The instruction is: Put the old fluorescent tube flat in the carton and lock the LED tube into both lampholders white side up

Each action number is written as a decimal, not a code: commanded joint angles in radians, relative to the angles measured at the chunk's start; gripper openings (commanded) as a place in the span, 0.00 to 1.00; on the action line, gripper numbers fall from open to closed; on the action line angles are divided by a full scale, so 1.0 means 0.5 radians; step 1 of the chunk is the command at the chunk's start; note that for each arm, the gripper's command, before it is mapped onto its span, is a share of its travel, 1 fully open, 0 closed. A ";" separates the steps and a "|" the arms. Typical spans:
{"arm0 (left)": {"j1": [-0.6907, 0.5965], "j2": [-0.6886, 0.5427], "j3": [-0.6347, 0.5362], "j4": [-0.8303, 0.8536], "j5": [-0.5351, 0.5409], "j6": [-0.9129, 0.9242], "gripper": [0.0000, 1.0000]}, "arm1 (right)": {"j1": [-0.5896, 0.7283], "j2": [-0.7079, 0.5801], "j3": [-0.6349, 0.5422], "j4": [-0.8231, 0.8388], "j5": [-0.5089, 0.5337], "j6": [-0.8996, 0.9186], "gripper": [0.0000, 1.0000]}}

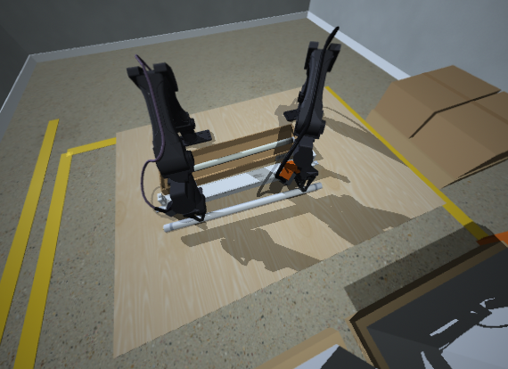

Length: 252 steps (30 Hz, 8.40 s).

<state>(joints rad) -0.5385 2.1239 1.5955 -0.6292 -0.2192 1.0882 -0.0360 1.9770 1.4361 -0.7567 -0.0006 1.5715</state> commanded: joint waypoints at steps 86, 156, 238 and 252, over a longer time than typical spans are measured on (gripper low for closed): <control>-0.199 -0.482 -0.920 0.970 -0.392 -0.041 0.49 | -0.016 -0.309 -0.824 1.113 0.054 -0.027 0.11; -0.145 -0.227 -0.275 0.115 -0.121 -0.018 0.49 | -0.016 -0.309 -0.824 1.113 0.054 -0.027 0.11; 0.104 0.460 0.885 -0.776 0.301 0.017 0.11 | -0.016 -0.309 -0.824 1.113 0.054 -0.027 0.11; 0.104 0.486 0.888 -0.796 0.301 0.016 0.11 | -0.016 -0.309 -0.824 1.113 0.054 -0.027 0.11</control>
<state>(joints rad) -0.4892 2.3840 2.0098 -1.0317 -0.0769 1.0992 -0.0353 1.8412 1.0168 -0.2008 0.0113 1.5688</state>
